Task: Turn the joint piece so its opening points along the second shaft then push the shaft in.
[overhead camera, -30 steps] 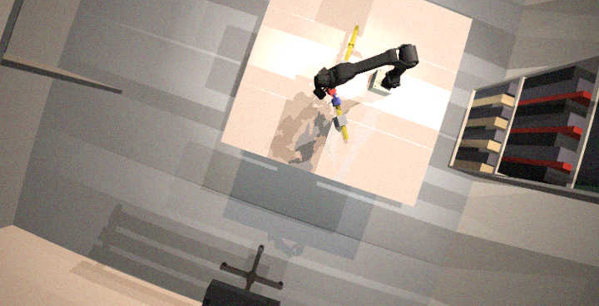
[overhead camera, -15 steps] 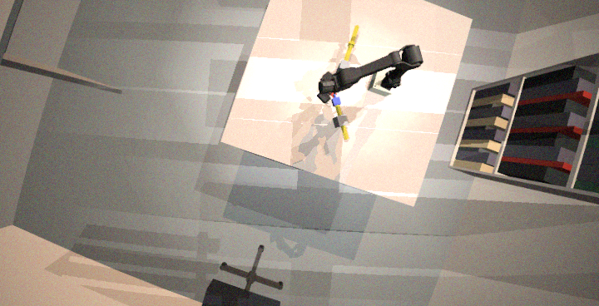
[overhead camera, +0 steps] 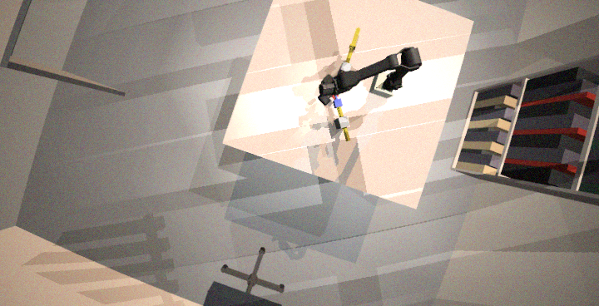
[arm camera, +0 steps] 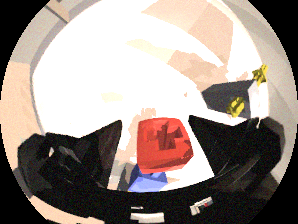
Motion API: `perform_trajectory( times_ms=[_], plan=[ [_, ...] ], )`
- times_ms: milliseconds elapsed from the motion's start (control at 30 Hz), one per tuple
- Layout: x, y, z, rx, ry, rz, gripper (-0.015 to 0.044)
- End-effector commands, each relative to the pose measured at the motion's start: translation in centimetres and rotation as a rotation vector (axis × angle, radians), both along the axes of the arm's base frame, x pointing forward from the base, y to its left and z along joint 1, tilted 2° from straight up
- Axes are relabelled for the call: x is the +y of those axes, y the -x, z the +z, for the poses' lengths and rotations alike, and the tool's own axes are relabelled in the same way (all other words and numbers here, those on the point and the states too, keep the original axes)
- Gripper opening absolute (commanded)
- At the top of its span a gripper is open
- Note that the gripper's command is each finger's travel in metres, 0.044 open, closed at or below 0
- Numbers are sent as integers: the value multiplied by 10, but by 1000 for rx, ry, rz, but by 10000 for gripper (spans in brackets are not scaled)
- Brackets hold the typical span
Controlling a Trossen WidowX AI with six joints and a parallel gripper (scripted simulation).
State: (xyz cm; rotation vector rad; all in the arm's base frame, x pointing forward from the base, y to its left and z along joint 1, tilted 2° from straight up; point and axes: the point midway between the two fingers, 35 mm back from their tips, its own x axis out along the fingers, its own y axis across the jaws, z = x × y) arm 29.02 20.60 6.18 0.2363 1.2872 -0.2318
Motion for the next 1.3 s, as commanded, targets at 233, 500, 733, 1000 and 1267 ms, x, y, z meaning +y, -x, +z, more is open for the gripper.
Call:
perform_trajectory(
  times_ms=[233, 500, 733, 1000, 1267],
  plan=[
    [-1, 1, -4, 4, 6, 3, 182],
    [-1, 1, -4, 4, 6, 3, 182],
    [-1, 1, -4, 4, 6, 3, 182],
    [-1, 1, -4, 4, 6, 3, 182],
    [-1, 1, -4, 4, 6, 3, 182]
  ],
)
